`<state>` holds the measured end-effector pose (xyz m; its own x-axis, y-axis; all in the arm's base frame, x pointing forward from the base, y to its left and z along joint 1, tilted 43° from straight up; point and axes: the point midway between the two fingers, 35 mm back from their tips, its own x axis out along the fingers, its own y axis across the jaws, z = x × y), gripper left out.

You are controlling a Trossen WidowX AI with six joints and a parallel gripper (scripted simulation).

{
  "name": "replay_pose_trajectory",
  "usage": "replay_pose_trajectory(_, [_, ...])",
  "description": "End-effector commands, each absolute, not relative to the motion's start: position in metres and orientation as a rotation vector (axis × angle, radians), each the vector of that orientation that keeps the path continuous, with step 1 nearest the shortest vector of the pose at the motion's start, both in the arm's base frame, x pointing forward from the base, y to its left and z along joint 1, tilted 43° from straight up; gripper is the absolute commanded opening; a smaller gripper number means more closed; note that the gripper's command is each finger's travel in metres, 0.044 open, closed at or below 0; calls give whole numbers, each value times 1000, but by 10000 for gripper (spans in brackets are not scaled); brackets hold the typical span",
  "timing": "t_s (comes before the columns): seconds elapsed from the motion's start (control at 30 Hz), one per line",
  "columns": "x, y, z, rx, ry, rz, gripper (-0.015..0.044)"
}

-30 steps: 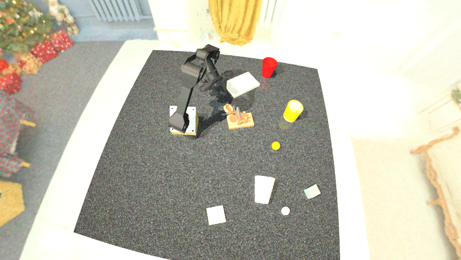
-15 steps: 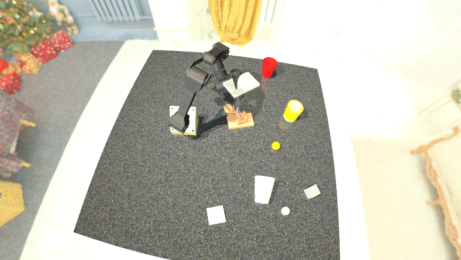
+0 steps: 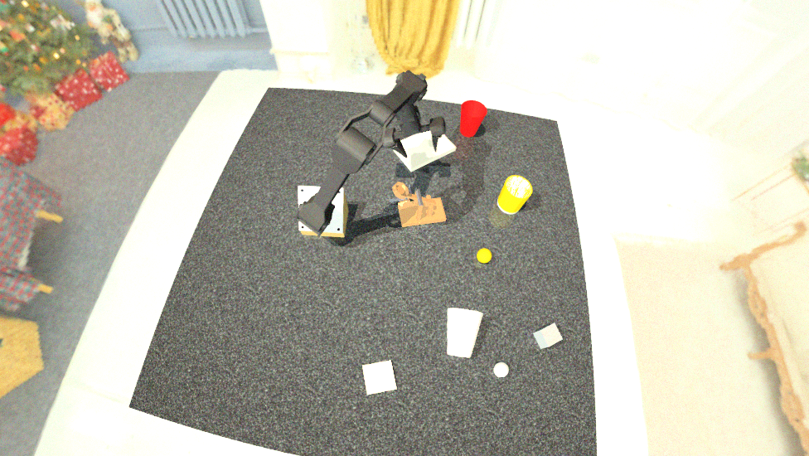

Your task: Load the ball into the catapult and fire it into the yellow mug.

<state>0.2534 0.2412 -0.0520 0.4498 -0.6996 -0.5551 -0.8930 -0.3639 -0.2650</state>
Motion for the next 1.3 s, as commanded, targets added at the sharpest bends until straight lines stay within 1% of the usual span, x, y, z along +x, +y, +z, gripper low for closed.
replay_pose_trajectory(0.0, [273,251,-45,-2014,1300,429,440])
replay_pose_trajectory(0.3, [306,258,-30,-1786,1253,338,440])
replay_pose_trajectory(0.63, [355,274,-3,-1466,1157,228,440])
replay_pose_trajectory(1.27, [454,278,79,-877,925,25,440])
